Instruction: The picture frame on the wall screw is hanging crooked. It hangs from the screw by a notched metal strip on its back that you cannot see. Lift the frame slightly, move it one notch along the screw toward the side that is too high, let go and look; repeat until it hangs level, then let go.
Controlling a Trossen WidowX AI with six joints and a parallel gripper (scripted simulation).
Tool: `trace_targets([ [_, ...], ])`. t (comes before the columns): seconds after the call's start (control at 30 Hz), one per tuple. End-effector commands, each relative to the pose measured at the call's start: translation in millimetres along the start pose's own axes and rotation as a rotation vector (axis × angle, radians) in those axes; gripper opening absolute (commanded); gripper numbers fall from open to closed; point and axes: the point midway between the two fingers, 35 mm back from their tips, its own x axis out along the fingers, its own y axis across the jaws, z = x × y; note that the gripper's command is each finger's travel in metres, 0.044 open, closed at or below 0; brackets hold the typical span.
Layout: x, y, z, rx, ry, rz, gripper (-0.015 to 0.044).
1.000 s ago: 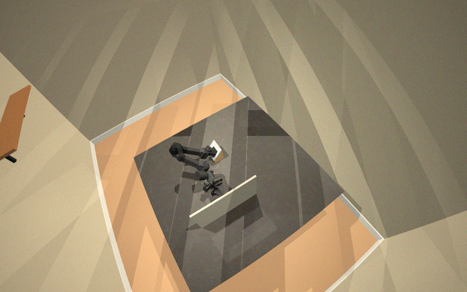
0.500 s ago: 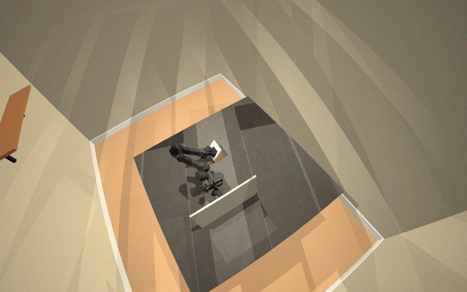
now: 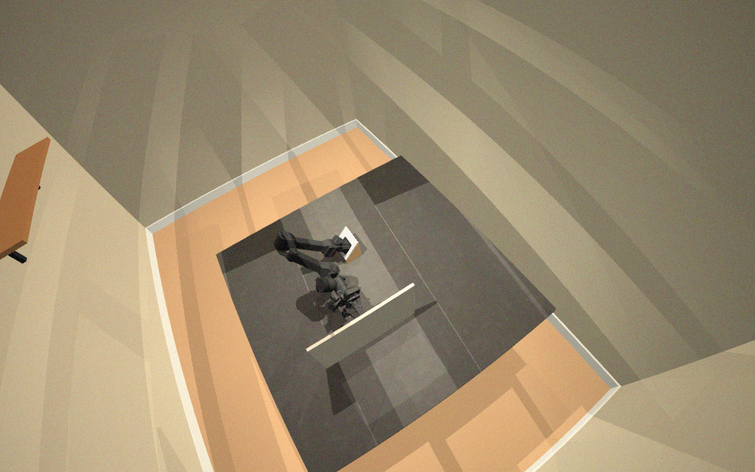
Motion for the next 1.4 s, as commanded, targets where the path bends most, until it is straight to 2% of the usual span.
trace_targets([
  [0.0, 0.5, 0.2, 1.3, -0.003, -0.005, -0.001, 0.0260],
  [0.4, 0.9, 0.3, 2.0, -0.003, -0.005, -0.001, 0.0260],
  [0.63, 0.9, 0.3, 2.0, -0.003, -0.005, -0.001, 0.0076],
  [0.83, 0.9, 0.3, 2.0, -0.003, -0.005, -0.001, 0.0036],
  [0.9, 0.9, 0.3, 2.0, -0.003, -0.005, -0.001, 0.0000],
  [1.37, 0.6, 2.3, 1.2, -0.003, -0.005, -0.001, 0.0000],
])
